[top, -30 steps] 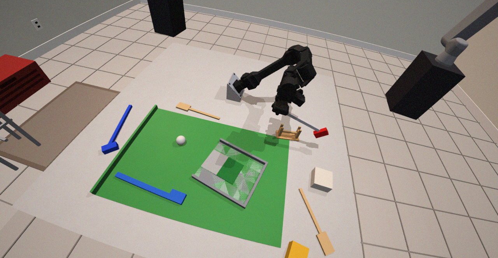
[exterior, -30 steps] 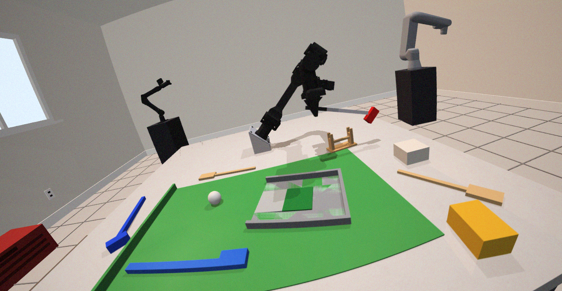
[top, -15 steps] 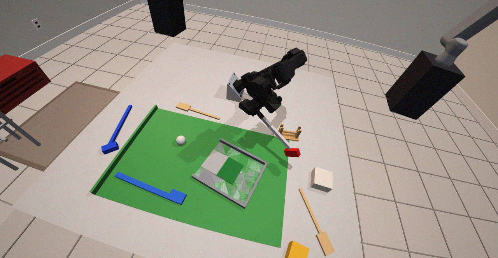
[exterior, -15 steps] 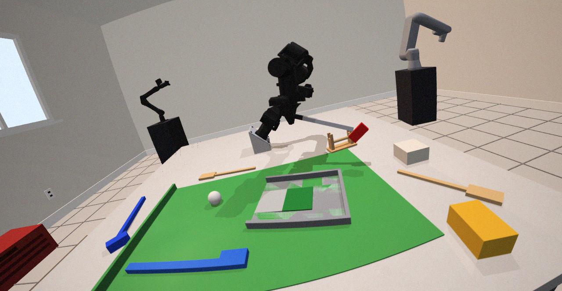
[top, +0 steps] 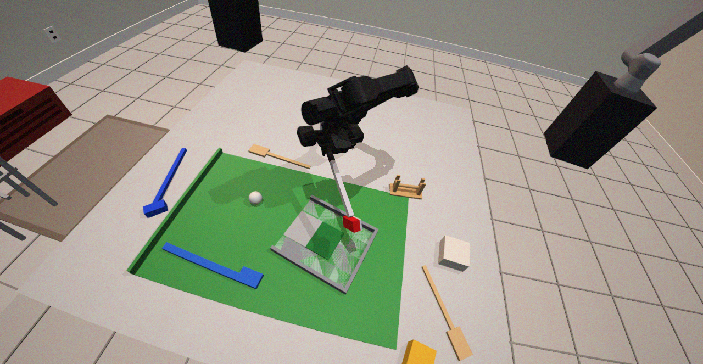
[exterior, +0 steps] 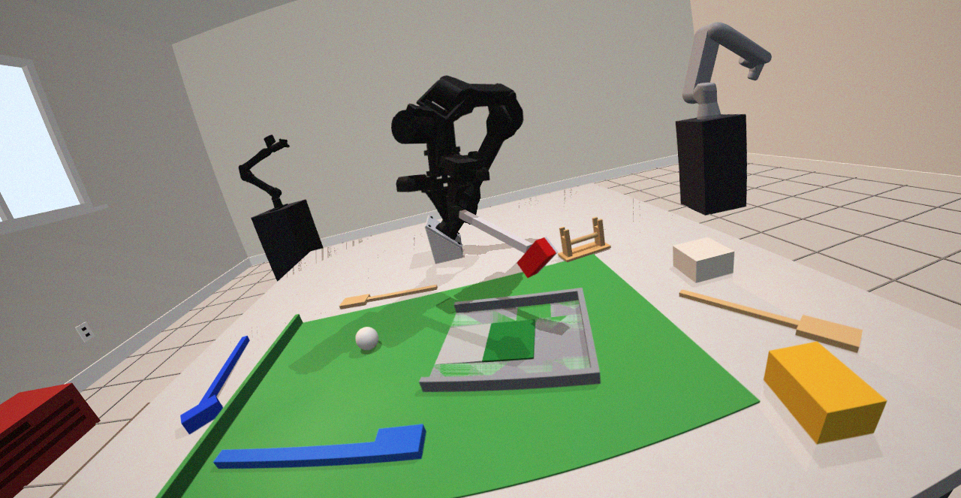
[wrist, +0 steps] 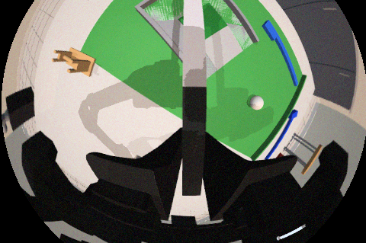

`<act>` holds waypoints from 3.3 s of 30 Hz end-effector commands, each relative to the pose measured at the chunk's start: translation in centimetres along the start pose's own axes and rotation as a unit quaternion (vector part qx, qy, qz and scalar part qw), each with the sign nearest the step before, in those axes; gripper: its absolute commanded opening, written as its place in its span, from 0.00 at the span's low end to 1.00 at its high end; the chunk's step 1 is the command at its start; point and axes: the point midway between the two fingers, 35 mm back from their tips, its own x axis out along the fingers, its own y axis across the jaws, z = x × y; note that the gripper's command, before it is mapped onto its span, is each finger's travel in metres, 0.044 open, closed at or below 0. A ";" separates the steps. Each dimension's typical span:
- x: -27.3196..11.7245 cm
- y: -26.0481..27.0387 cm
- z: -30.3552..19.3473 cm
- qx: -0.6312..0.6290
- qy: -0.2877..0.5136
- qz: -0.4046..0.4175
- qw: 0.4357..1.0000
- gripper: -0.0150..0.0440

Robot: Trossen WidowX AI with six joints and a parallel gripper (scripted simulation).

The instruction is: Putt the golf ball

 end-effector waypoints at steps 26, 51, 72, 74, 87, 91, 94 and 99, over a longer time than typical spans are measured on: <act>3.6 -10.6 -16.4 0.378 0.032 0.053 0.924 0.25; 8.8 -10.4 -18.6 0.419 0.034 0.064 0.905 0.25; 11.1 -10.0 -18.6 0.416 0.038 0.063 0.906 0.25; 11.1 -10.0 -18.6 0.416 0.038 0.063 0.906 0.25; 11.5 -11.7 -20.7 0.418 0.035 0.064 0.905 0.25; 11.6 -11.9 -20.9 0.418 0.034 0.064 0.905 0.25; 11.6 -11.9 -20.9 0.418 0.034 0.064 0.905 0.25; 11.6 -11.2 -20.1 0.419 0.033 0.067 0.905 0.25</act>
